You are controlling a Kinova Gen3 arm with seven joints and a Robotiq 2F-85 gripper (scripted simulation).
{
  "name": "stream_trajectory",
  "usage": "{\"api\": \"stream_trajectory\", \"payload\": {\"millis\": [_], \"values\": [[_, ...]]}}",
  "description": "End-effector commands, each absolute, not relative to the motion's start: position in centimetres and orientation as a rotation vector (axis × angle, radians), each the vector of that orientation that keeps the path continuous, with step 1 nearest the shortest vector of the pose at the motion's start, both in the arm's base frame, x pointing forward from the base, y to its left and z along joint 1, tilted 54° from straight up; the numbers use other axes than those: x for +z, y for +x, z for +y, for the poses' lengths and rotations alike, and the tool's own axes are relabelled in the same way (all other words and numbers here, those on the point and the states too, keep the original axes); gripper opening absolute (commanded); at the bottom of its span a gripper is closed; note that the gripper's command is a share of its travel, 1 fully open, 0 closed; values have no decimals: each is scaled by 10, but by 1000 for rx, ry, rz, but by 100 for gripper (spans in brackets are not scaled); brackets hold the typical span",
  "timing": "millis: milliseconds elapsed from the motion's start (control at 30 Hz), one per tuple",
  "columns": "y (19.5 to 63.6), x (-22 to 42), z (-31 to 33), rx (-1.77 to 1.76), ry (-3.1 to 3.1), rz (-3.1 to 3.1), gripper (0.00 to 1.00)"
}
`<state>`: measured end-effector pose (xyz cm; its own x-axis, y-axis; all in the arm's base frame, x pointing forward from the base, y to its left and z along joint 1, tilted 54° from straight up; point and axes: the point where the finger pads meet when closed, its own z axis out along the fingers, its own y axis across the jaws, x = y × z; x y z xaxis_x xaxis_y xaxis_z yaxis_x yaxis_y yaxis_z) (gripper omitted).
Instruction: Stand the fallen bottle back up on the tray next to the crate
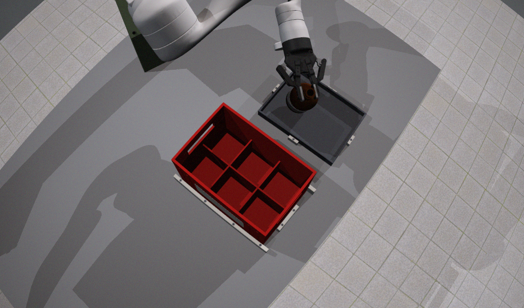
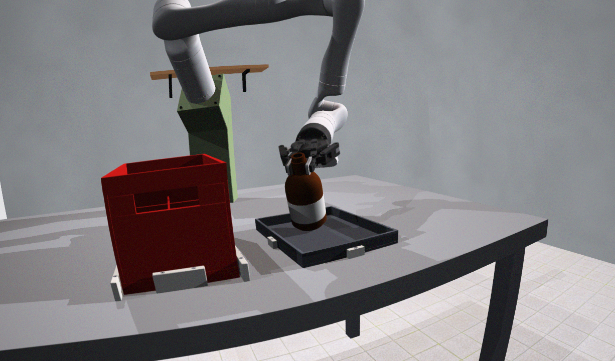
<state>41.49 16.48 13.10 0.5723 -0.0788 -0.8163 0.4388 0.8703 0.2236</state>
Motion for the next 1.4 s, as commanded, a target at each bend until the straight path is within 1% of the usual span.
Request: {"api": "stream_trajectory", "payload": {"millis": [0, 1033, 1067, 1367], "values": [[415, 131, 165, -314, 432, 917, 0], [415, 131, 165, -314, 432, 917, 0], [415, 131, 165, -314, 432, 917, 100], [415, 131, 165, -314, 432, 917, 100]]}}
